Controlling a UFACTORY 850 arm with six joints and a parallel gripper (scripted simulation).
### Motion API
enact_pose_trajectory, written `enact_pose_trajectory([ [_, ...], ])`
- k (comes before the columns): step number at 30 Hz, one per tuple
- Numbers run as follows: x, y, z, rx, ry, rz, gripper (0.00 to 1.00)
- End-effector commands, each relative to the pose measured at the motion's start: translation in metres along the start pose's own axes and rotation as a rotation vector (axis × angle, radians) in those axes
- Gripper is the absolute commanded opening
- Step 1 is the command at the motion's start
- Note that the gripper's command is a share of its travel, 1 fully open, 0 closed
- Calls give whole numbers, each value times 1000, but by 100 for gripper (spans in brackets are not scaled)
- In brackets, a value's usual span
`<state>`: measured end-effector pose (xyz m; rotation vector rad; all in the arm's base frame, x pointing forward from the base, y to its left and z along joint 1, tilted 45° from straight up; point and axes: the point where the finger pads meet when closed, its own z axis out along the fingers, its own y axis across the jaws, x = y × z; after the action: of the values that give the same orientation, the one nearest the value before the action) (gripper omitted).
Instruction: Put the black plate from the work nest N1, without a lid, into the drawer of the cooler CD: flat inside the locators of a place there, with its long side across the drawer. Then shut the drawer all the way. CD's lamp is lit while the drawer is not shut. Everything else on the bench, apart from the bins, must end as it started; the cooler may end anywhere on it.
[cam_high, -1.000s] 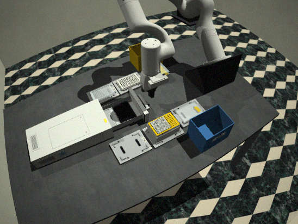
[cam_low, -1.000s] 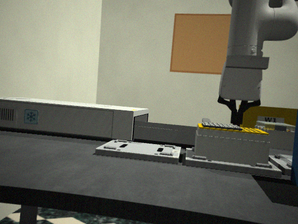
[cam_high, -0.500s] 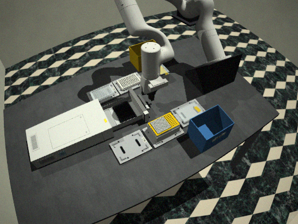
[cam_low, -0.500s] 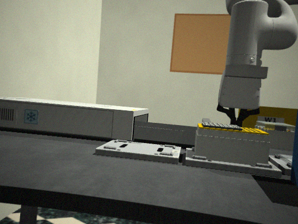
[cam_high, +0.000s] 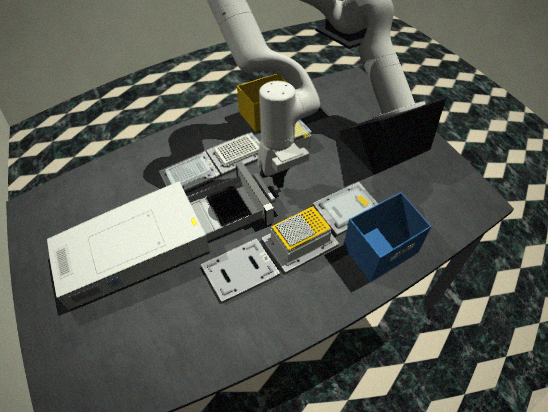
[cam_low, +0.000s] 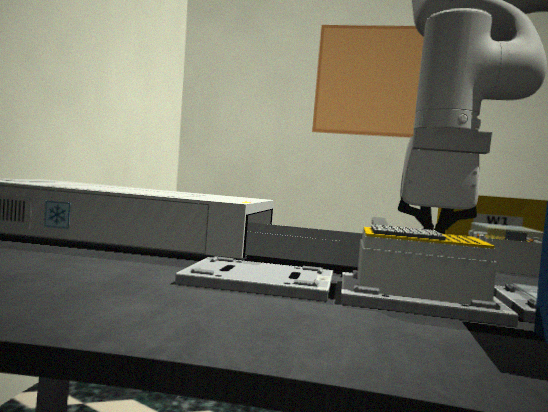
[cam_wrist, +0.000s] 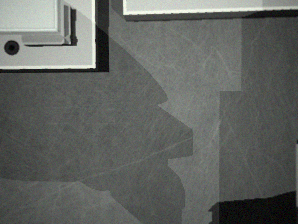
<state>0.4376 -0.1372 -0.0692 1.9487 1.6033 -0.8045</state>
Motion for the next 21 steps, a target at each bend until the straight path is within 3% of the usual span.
enact_pose_trajectory([
  [1,0,4,0,-1,0,0,0],
  [21,0,34,0,-1,0,0,0],
])
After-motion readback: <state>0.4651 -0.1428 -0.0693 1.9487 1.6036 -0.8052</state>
